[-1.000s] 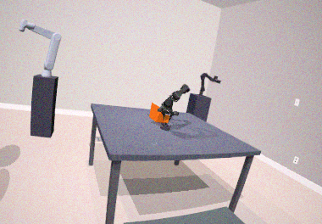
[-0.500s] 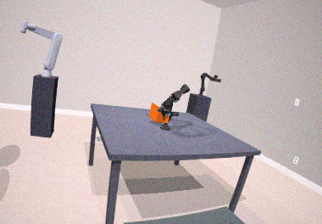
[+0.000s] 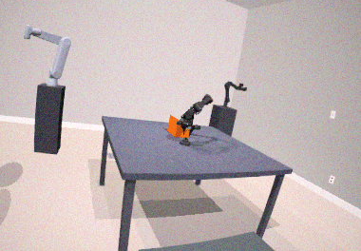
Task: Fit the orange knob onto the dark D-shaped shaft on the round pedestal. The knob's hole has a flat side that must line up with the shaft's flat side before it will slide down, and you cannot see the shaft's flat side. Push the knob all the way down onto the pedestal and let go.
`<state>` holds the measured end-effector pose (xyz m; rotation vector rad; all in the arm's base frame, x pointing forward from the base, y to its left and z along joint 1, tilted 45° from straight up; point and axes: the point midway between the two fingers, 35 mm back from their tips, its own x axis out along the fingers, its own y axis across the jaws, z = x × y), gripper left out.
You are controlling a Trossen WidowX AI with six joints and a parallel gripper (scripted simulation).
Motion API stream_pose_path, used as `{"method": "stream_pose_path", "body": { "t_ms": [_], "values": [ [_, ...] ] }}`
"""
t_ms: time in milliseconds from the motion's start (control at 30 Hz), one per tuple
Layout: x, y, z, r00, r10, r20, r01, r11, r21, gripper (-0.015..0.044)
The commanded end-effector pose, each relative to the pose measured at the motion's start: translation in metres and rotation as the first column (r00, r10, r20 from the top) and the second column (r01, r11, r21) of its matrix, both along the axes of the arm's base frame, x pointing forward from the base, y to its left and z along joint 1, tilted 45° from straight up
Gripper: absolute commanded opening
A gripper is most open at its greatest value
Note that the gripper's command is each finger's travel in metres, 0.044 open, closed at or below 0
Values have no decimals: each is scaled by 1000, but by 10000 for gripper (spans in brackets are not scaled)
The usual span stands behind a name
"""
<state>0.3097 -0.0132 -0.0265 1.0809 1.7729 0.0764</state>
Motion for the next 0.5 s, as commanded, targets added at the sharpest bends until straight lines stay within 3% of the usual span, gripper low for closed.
{"method": "stream_pose_path", "body": {
  "t_ms": [0,100,467],
  "values": [
    [1,-1,1,996,-65,-60,65,998,-12,0],
    [1,0,0,985,-126,-117,124,992,-24,0],
    [0,2,-2,985,-126,-117,124,992,-24,0]
  ]
}}
